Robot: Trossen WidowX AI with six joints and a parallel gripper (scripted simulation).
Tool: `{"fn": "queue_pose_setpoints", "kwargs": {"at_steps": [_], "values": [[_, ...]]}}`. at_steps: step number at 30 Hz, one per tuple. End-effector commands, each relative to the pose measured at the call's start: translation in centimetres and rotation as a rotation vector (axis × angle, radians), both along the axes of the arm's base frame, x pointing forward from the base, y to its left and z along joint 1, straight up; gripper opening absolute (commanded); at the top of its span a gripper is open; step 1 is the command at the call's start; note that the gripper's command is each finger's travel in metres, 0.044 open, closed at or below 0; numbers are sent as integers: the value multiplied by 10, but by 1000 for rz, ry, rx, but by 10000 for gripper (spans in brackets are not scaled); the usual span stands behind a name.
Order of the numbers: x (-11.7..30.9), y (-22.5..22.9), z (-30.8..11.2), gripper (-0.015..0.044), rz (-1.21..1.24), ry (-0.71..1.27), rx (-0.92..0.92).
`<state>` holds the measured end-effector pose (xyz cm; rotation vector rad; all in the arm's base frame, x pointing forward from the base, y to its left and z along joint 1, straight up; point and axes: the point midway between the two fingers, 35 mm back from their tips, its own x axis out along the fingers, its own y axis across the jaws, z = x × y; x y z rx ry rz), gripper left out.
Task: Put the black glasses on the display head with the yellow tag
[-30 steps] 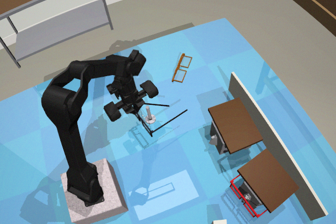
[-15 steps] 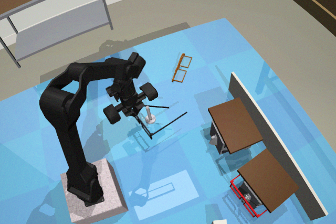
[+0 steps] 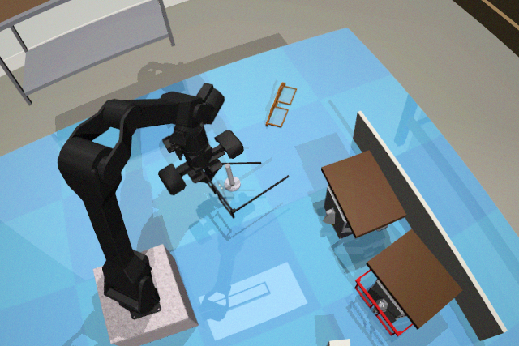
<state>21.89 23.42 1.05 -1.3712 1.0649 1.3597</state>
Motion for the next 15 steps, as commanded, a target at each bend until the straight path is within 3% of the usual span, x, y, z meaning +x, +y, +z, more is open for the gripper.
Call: {"fn": "queue_pose_setpoints", "kwargs": {"at_steps": [1, 15], "values": [[-2, -3, 1, 0, 3, -1, 1], [-5, -10, 0, 0, 3, 0, 1]]}}
